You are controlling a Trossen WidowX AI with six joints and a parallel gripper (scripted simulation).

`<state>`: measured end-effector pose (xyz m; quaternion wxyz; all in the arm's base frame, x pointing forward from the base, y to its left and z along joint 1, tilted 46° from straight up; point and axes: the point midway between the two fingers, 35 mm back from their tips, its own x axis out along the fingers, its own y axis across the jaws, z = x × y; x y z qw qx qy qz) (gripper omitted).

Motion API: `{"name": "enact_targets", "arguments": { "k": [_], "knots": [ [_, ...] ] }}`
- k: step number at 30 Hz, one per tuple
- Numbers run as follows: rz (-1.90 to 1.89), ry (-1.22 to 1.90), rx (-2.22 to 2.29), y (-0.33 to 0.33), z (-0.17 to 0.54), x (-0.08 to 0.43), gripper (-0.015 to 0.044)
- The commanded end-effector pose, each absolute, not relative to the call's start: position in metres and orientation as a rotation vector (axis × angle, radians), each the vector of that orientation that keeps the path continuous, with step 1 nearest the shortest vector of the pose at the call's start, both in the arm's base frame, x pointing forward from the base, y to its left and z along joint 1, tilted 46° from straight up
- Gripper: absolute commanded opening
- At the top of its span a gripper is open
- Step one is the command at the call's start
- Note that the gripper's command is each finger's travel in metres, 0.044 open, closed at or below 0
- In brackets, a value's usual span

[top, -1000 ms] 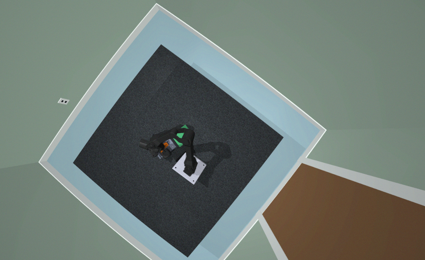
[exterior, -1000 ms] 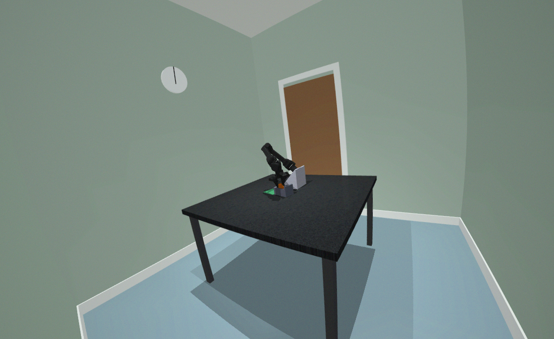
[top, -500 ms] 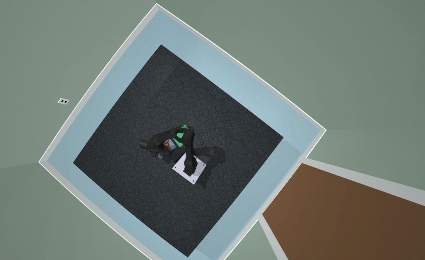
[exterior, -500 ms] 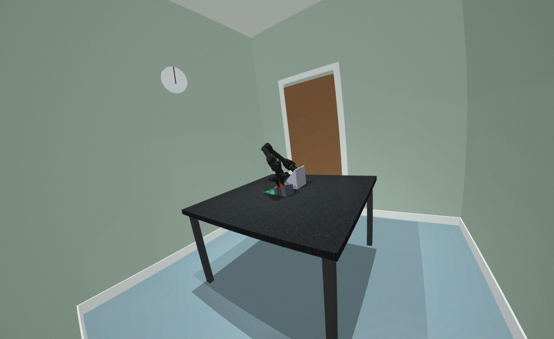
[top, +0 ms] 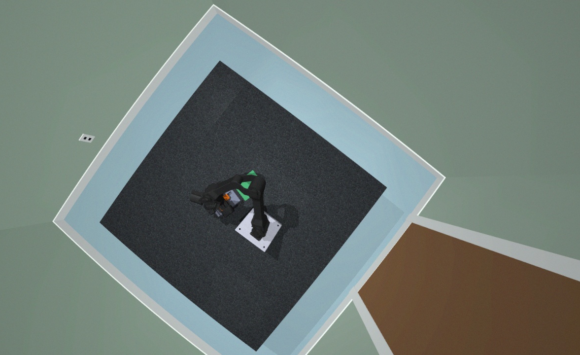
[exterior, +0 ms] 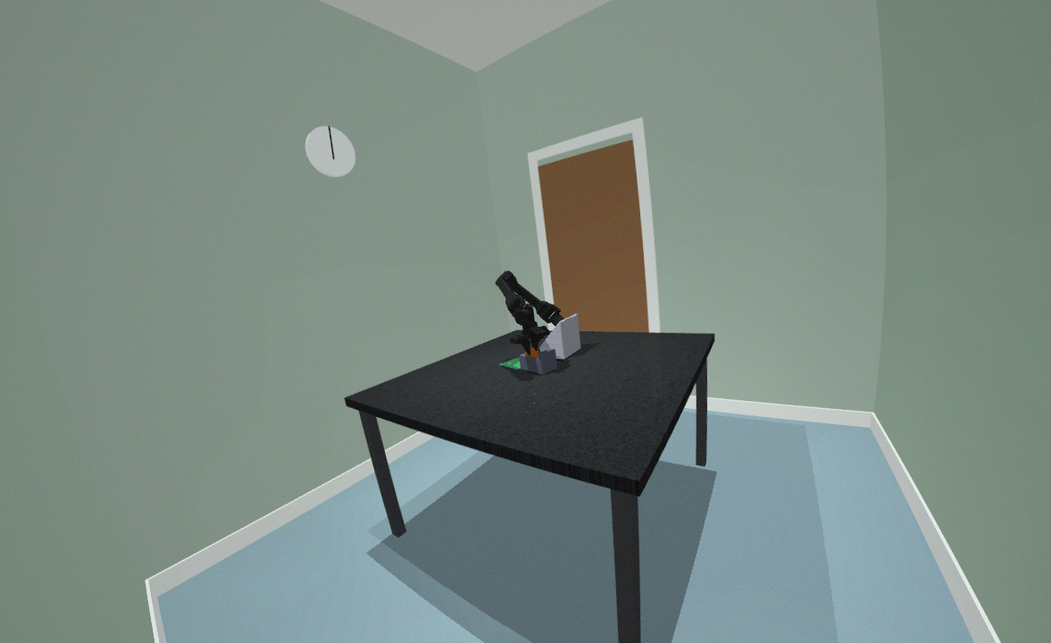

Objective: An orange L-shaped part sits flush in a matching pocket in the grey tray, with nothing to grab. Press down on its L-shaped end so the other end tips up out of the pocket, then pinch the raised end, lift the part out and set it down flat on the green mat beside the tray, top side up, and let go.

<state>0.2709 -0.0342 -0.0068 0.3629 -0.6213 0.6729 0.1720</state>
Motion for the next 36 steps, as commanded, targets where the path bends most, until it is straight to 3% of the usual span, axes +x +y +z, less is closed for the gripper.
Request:
{"name": "enact_targets", "arguments": {
  "k": [1, 36],
  "knots": [
    [0.441, 1.731, -1.598, -0.030, -0.003, 0.271, 0.0000],
    [0.446, 1.738, -1.600, 0.009, 0.035, 0.268, 0.0000]
  ]
}}
